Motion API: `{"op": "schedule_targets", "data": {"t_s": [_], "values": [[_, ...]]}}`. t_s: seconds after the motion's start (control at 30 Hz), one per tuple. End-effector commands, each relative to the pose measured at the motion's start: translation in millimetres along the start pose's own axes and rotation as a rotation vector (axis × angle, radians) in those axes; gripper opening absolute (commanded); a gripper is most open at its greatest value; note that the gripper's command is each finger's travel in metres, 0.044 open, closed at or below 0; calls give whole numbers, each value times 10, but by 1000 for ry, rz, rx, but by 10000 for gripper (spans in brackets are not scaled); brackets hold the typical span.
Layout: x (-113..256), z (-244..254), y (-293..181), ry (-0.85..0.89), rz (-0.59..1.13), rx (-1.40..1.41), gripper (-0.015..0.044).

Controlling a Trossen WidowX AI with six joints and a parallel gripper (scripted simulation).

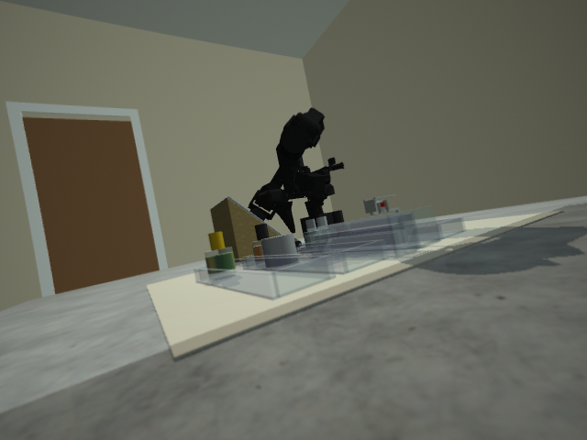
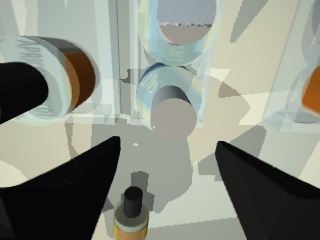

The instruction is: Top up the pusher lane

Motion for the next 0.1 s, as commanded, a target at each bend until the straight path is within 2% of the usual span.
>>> {"op": "schedule_targets", "data": {"t_s": [0.0, 0.07], "values": [[6, 18, -155, -4, 1, 8, 299], [5, 27, -225, -4, 2, 7, 299]]}}
Point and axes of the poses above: the point midway between the two fingers, 35 mm back from their tips, its own x axis back along the fingers, its own z axis across the jaws, y = z × x, the point moved 5 cm from there along x, back along the fingers, and after that the axes turned 8 degrees about x, right-handed, at the moved point
